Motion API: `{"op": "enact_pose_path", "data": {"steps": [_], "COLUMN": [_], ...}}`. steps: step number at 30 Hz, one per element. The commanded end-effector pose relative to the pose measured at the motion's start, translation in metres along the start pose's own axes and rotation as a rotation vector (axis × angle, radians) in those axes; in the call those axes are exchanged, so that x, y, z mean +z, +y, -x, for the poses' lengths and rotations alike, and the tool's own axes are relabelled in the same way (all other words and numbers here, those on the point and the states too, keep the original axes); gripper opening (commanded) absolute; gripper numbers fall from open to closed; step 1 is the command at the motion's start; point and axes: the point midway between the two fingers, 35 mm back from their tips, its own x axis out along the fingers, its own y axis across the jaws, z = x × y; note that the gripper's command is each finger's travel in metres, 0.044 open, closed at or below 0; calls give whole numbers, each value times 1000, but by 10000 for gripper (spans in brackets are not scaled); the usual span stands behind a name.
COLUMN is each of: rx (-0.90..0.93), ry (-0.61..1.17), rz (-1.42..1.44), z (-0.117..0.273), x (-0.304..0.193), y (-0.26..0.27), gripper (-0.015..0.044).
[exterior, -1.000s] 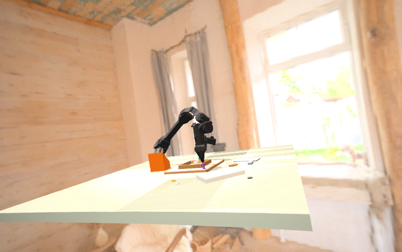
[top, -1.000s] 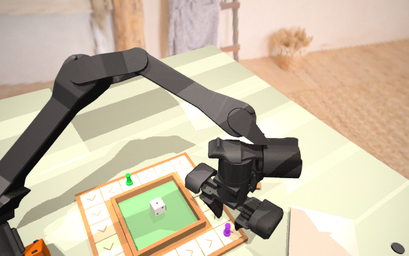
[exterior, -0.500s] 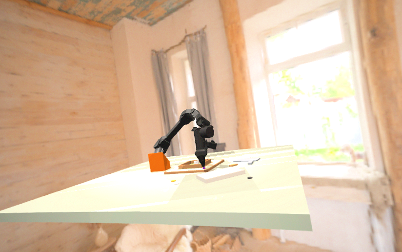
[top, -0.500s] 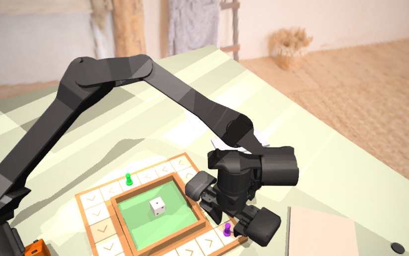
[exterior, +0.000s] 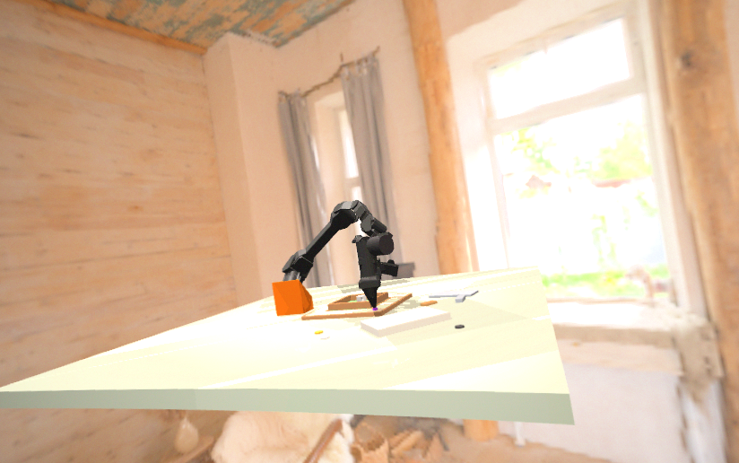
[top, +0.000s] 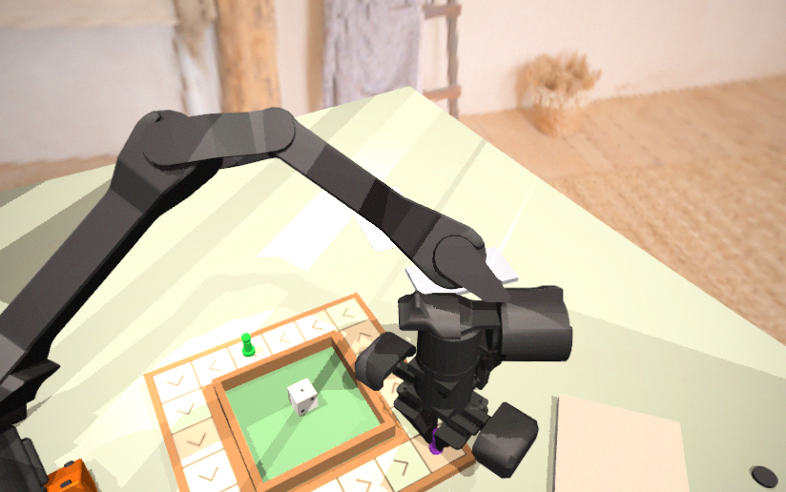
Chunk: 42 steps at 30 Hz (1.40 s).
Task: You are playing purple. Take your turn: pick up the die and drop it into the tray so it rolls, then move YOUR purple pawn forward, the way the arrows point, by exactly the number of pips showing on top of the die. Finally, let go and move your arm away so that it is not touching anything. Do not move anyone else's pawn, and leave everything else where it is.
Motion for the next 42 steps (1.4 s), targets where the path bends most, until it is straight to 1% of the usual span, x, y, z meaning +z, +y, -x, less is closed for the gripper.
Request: {"op": "enact_pose_path", "data": {"steps": [1, 5, 29, 33, 42], "rx": [2, 1, -2, -3, -4], "ry": [-3, -3, 0, 0, -1], "rz": [-5, -6, -7, -7, -7], "z": [0, 7, 126, 125, 95], "x": [0, 2, 3, 4, 14], "y": [0, -1, -4, -3, 12], "gripper": [0, 0, 0, 0, 0]}}
